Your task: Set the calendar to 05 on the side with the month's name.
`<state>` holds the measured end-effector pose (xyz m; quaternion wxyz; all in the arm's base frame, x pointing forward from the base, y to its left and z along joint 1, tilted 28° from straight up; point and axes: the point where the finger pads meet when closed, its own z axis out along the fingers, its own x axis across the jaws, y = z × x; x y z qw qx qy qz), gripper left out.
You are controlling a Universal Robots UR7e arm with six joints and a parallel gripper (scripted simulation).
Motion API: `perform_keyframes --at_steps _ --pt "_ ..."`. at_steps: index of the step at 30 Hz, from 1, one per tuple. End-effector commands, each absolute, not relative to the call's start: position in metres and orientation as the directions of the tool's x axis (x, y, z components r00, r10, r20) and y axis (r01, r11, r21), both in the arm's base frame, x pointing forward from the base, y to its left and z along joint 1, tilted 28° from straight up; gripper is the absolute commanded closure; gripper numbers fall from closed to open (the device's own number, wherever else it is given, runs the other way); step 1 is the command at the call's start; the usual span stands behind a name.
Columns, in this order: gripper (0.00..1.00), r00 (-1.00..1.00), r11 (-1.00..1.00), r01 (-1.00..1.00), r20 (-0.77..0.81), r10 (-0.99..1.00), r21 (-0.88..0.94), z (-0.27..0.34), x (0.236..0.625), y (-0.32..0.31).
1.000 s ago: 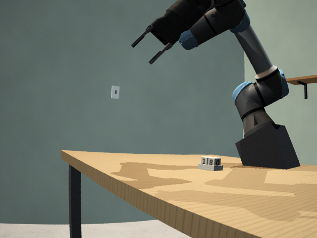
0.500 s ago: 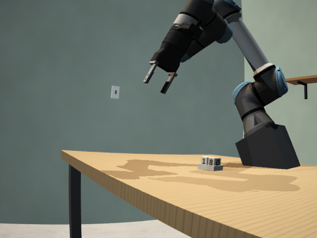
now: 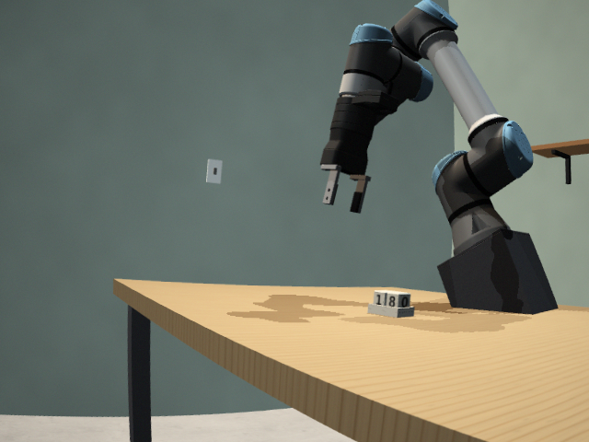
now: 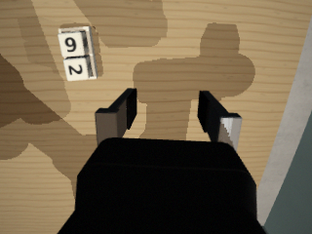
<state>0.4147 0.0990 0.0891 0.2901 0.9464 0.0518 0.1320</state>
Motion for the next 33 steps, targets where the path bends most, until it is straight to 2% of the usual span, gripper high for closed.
perform_keyframes --at_steps 1,5,13,33 --pt "0.0 0.977 -0.852 0.074 0.134 0.166 0.518 0.071 0.359 0.079" --pt "0.0 0.982 -0.864 0.094 0.097 0.163 0.494 0.062 0.333 0.073" --pt "0.0 0.984 -0.874 0.108 0.071 0.161 0.474 0.054 0.314 0.069" --pt "0.0 0.985 -0.875 0.111 0.066 0.16 0.47 0.048 0.312 0.066"
